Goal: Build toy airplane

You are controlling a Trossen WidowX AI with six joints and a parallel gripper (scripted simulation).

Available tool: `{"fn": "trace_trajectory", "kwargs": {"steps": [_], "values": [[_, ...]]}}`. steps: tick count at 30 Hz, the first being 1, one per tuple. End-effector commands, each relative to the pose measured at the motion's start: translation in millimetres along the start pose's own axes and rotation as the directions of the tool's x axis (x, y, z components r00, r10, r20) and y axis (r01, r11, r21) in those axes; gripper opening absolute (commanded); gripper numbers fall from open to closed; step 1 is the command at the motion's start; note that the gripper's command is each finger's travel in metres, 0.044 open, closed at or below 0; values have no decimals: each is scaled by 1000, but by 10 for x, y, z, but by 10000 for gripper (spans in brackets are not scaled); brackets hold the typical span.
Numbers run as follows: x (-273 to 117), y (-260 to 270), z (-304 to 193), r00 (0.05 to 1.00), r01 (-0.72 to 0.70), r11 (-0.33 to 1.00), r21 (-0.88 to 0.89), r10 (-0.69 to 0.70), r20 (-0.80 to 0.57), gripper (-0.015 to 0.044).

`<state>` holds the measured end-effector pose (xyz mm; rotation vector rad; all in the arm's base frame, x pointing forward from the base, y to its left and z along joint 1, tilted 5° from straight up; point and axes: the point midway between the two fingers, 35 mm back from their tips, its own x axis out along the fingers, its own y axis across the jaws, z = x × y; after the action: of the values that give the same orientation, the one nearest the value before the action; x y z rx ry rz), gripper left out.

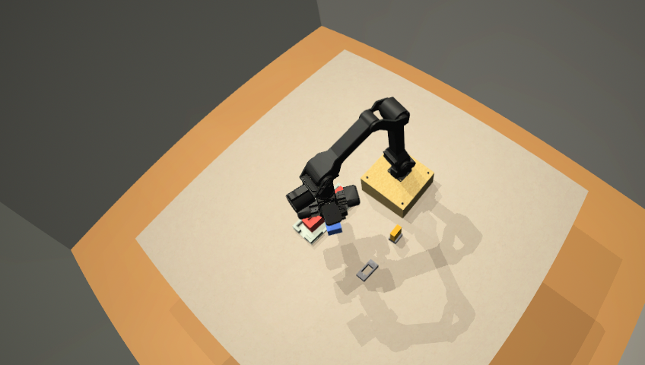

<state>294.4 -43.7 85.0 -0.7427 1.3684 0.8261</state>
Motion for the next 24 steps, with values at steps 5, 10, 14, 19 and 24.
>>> {"fn": "trace_trajectory", "kwargs": {"steps": [5,10,14,19,24], "values": [[47,-5,-255,1000,1,991,-134,-1,-6,0],[80,6,-413,1000,-2,975,-224,1,-6,0],[107,22,-537,1000,-5,955,-296,3,-6,0],[141,50,-688,1000,-7,924,-383,6,-5,0],[176,87,-835,1000,-9,884,-467,8,-5,0]]}}
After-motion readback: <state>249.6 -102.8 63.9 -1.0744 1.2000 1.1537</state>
